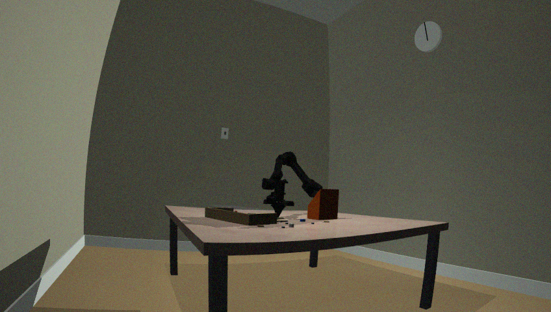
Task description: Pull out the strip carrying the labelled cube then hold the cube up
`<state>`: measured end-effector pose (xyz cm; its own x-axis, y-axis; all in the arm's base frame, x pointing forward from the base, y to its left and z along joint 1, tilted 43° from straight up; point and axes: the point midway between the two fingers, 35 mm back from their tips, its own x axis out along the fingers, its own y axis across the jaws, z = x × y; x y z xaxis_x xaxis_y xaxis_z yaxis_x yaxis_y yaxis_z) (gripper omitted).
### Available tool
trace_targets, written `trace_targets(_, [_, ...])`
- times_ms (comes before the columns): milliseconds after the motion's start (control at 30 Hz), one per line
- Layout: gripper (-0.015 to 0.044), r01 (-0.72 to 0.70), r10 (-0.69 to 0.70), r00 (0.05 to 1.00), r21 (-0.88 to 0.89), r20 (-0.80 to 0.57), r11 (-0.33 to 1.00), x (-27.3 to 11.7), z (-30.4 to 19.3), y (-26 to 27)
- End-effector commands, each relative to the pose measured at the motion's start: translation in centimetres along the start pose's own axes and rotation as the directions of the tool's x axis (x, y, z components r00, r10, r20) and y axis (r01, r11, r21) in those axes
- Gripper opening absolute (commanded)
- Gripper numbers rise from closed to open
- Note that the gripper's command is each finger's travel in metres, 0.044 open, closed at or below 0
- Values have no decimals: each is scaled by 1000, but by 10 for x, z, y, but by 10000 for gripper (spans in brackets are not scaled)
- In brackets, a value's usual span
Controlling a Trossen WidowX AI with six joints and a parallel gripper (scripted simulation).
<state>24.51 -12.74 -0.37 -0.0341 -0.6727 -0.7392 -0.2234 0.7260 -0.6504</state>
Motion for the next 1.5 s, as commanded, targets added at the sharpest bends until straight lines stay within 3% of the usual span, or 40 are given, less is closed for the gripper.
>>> trace_targets(0, [0, -1, 0, 1000, -15, -30, 1000, 5, -15, 3])
trace_targets(1467, [0, -1, 0, 999, -17, -33, 1000, 4, -60, 2])
